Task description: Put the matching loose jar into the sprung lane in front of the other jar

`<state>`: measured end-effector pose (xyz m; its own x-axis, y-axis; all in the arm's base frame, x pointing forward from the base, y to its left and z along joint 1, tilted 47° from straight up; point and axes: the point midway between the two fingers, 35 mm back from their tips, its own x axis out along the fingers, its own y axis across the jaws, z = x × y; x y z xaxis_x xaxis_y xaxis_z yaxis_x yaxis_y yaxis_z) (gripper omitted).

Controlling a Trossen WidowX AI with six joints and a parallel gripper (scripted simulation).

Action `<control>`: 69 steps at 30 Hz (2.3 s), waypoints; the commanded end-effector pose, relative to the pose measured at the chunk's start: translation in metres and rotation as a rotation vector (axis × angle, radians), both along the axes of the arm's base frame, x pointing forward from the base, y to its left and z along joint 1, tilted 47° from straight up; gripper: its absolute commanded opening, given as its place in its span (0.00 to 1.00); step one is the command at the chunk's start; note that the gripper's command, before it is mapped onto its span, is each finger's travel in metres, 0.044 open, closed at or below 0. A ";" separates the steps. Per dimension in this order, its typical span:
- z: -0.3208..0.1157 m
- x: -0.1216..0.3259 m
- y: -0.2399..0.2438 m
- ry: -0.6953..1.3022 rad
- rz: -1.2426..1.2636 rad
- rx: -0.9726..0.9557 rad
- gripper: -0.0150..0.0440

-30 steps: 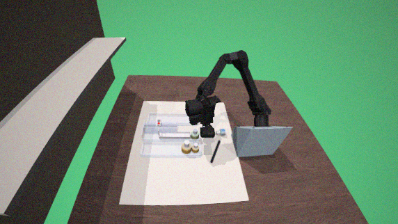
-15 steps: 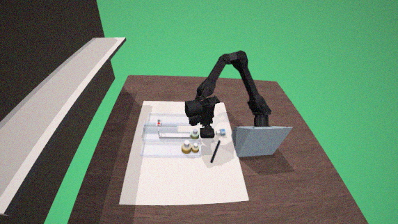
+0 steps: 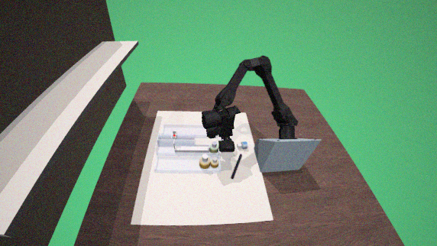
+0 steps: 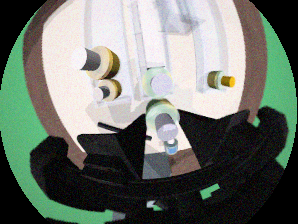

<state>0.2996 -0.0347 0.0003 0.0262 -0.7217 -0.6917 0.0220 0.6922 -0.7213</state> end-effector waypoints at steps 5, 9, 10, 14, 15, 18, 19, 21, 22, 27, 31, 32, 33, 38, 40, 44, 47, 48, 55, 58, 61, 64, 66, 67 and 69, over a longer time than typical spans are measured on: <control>0.002 0.006 0.000 -0.007 0.003 -0.001 0.25; 0.002 0.007 0.000 -0.007 0.003 -0.001 0.25; 0.002 0.008 0.000 -0.007 0.003 -0.001 0.25; 0.002 0.009 0.000 -0.007 0.003 -0.001 0.25; 0.002 0.009 0.000 -0.007 0.003 -0.001 0.25; 0.002 0.010 0.000 -0.007 0.003 -0.001 0.25; 0.002 0.011 0.000 -0.007 0.003 -0.001 0.25; 0.002 0.011 0.000 -0.007 0.003 -0.001 0.25; 0.002 0.012 0.000 -0.007 0.003 -0.001 0.25; 0.002 0.014 0.000 -0.007 0.003 -0.001 0.25; 0.002 0.015 0.000 -0.007 0.003 -0.001 0.25; 0.002 0.015 0.000 -0.007 0.003 -0.001 0.25; 0.002 0.016 0.000 -0.007 0.003 -0.001 0.25; 0.002 0.017 0.000 -0.007 0.003 -0.001 0.25; 0.002 0.018 0.000 -0.008 0.003 -0.001 0.25; 0.003 0.019 0.000 -0.008 0.003 -0.001 0.25; 0.003 0.020 0.000 -0.008 0.003 -0.001 0.25; 0.003 0.021 0.000 -0.008 0.003 -0.001 0.25; 0.003 0.023 0.000 -0.008 0.003 -0.001 0.25; 0.003 0.024 0.000 -0.008 0.003 -0.001 0.25; 0.004 0.025 0.000 -0.008 0.003 -0.001 0.25; 0.004 0.026 0.000 -0.008 0.003 -0.001 0.25; 0.004 0.027 0.000 -0.008 0.003 -0.001 0.25; 0.004 0.027 0.000 -0.008 0.003 -0.001 0.25; 0.004 0.028 0.000 -0.008 0.003 -0.001 0.25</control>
<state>0.3170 -0.0355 0.0005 0.0115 -0.7225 -0.6913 0.0078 0.6914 -0.7225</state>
